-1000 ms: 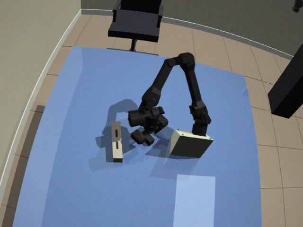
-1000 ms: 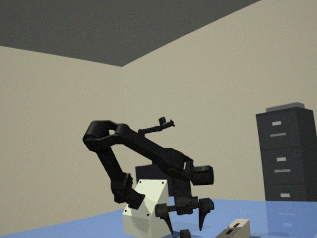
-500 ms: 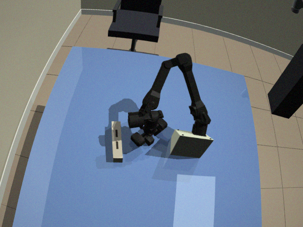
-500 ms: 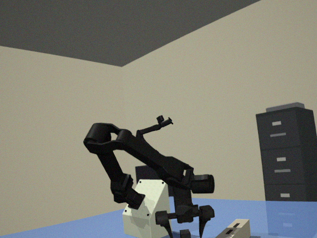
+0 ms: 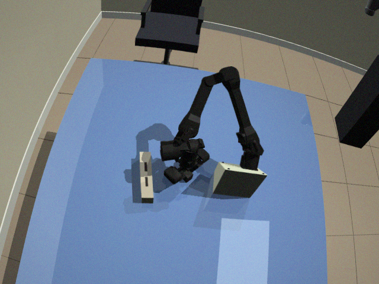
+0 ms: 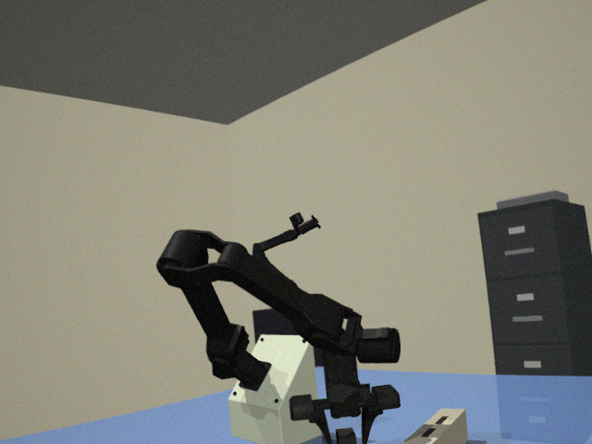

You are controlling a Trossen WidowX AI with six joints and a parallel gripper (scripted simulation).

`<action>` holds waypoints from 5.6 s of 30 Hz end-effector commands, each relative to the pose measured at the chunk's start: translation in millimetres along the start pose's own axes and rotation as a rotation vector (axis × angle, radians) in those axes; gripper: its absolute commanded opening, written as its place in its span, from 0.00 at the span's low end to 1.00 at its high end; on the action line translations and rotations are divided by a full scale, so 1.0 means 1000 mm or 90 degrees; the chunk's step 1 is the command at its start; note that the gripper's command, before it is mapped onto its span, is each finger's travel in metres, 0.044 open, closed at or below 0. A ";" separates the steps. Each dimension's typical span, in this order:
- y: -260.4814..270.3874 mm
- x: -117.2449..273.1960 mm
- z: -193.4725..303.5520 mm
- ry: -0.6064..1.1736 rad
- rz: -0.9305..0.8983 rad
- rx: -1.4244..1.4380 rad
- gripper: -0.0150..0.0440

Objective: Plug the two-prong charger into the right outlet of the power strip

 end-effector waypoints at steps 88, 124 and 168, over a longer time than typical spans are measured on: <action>0.015 0.023 -0.024 0.002 0.029 0.442 0.25; 0.033 0.015 -0.047 0.005 0.039 0.556 0.25; 0.053 0.013 -0.070 0.006 0.042 0.592 0.25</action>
Point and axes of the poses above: the point midway between the two fingers, 35 mm back from their tips, its own x axis back along the fingers, its own y axis across the jaws, z = x × y, the point moved 3 cm from there along x, back along the fingers, and after that the axes turned 7 degrees about x, right-handed, at the moved point
